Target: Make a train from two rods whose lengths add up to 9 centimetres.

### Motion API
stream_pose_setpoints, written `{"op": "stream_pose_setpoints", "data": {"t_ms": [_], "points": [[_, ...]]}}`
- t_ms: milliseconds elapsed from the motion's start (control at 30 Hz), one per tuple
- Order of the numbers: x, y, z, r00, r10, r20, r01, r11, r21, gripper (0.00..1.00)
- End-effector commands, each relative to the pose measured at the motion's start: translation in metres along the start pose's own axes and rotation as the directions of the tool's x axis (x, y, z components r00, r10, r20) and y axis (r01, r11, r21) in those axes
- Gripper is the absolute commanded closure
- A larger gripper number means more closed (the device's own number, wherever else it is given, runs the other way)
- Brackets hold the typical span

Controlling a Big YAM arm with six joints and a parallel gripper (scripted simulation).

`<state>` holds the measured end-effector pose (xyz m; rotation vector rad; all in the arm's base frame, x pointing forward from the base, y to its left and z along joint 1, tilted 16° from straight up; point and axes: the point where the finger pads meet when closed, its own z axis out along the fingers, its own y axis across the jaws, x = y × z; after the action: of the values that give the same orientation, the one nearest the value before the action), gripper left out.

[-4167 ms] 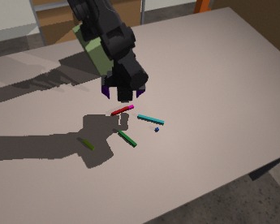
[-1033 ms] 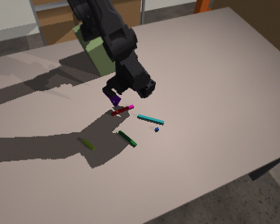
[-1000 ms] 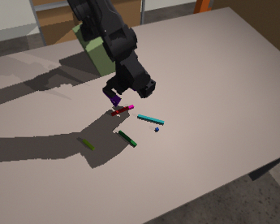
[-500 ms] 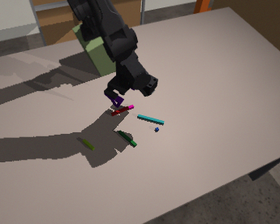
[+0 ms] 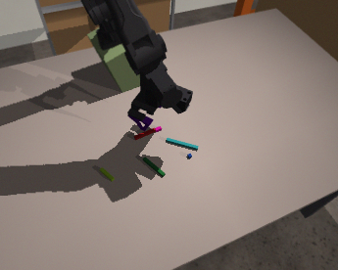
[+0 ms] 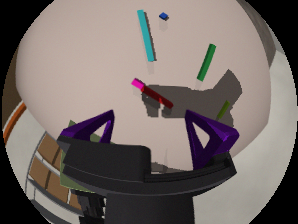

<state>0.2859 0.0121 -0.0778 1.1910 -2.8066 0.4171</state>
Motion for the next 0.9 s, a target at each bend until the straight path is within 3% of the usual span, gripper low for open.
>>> {"op": "stream_pose_setpoints", "data": {"t_ms": [0, 167, 200, 333, 367, 533, 567, 667, 700, 867], "points": [[-0.0276, -0.0154, -0.0091, 0.995, -0.090, 0.053, 0.088, 0.995, 0.039, 0.00], [-0.0283, -0.0193, -0.0130, 0.995, -0.081, 0.063, 0.079, 0.996, 0.047, 0.00], [-0.0282, -0.0152, -0.0090, 0.985, -0.166, 0.050, 0.164, 0.986, 0.044, 0.00], [-0.0282, -0.0153, -0.0090, 0.985, -0.166, 0.050, 0.164, 0.986, 0.044, 0.00], [-0.0283, -0.0126, -0.0064, 0.969, -0.243, 0.042, 0.241, 0.970, 0.042, 0.00], [-0.0292, -0.0183, -0.0117, 0.972, -0.230, 0.054, 0.227, 0.972, 0.055, 0.00], [-0.0291, -0.0145, -0.0080, 0.951, -0.305, 0.043, 0.303, 0.952, 0.050, 0.00], [-0.0291, -0.0146, -0.0080, 0.951, -0.305, 0.043, 0.303, 0.952, 0.050, 0.00], [-0.0291, -0.0119, -0.0055, 0.927, -0.373, 0.036, 0.371, 0.927, 0.047, 0.00], [-0.0321, -0.0164, -0.0130, 0.929, -0.367, 0.050, 0.363, 0.929, 0.066, 0.00]]}}
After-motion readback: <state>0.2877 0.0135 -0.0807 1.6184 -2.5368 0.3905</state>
